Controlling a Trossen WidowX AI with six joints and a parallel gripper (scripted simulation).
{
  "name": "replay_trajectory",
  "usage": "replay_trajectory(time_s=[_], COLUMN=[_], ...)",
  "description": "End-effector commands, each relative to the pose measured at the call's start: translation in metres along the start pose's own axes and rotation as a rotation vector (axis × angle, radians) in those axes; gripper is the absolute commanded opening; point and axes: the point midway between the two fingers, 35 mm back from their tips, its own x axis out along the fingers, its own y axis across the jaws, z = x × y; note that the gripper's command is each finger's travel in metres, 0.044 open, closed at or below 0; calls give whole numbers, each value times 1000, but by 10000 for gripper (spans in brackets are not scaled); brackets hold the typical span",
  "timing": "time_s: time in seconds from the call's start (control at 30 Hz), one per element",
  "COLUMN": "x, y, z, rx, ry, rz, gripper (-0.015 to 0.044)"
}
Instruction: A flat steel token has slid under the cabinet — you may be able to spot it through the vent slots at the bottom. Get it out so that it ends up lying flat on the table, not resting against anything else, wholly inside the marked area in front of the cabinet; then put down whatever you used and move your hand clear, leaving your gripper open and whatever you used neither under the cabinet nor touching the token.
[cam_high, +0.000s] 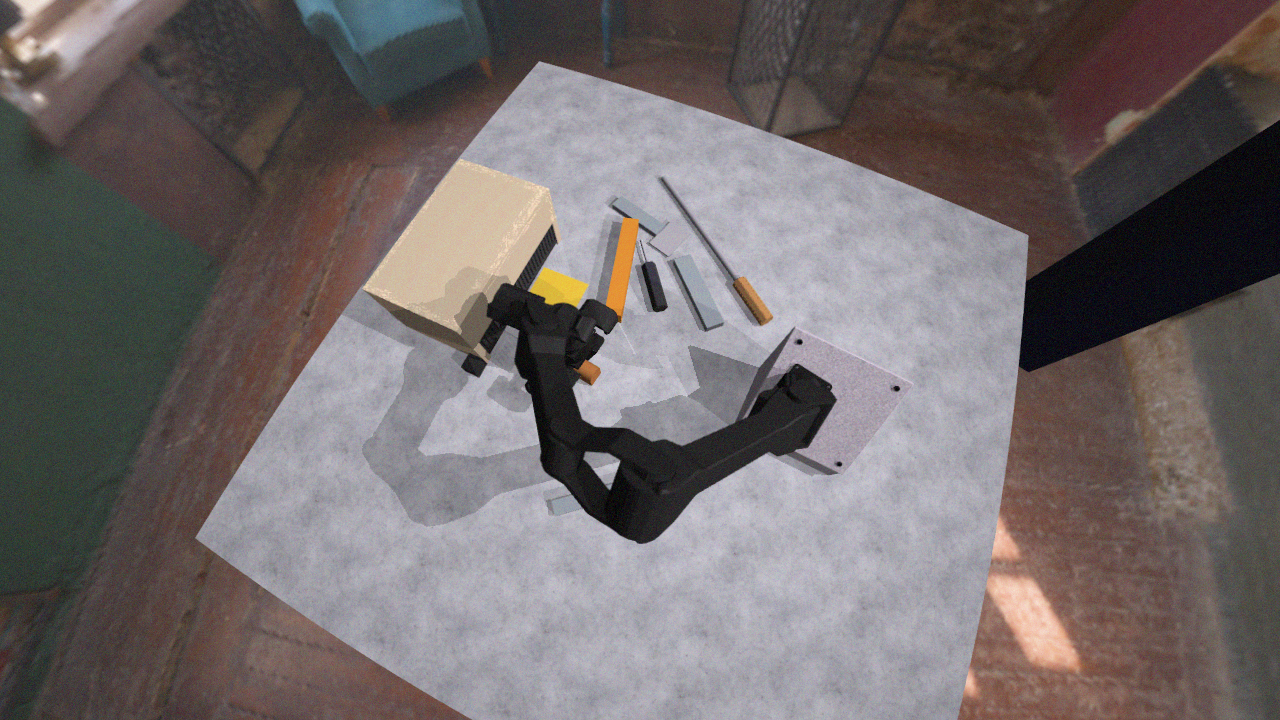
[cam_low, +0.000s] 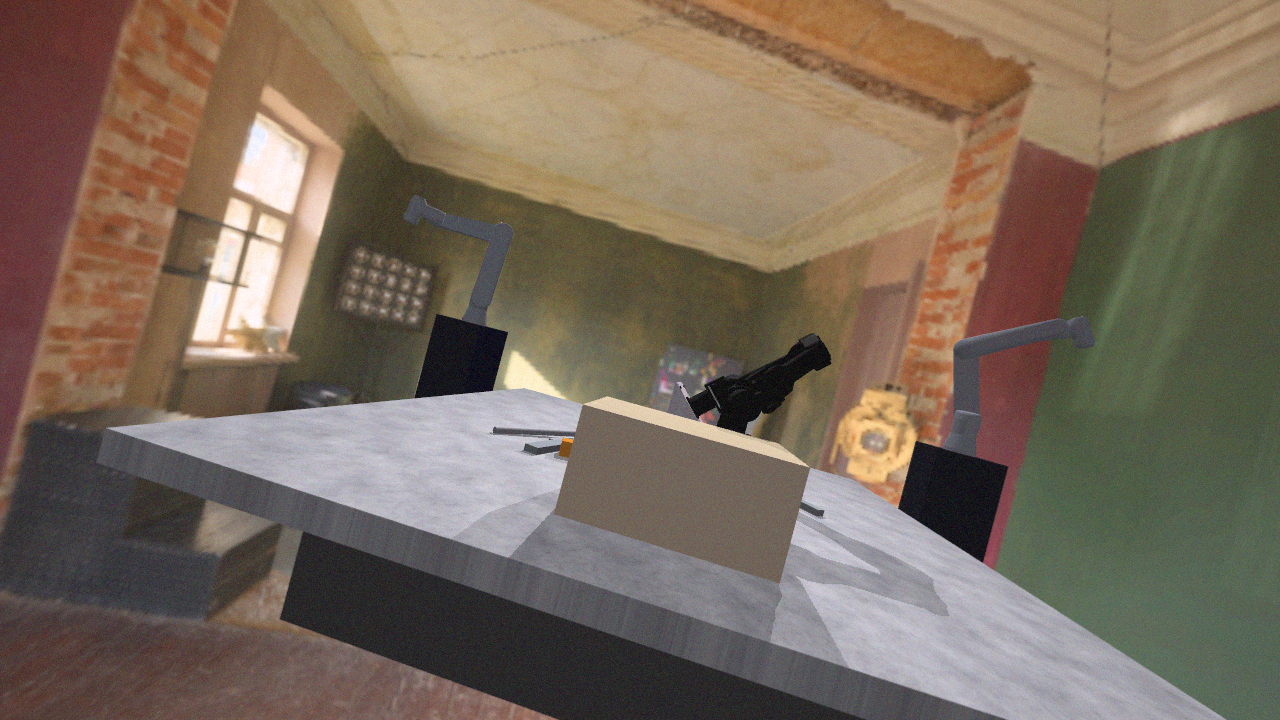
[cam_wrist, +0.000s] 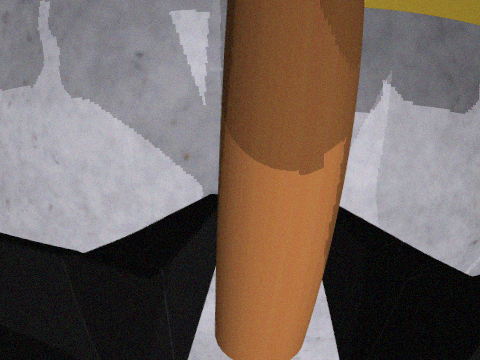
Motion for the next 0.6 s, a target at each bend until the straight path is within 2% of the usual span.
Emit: replay_trajectory(time_s=[0.0,0.57], x=[0,0], y=[0,0], z=[6,22], rx=[-4,-5], ry=[-1,-2], rz=[4,4], gripper=[0,0])
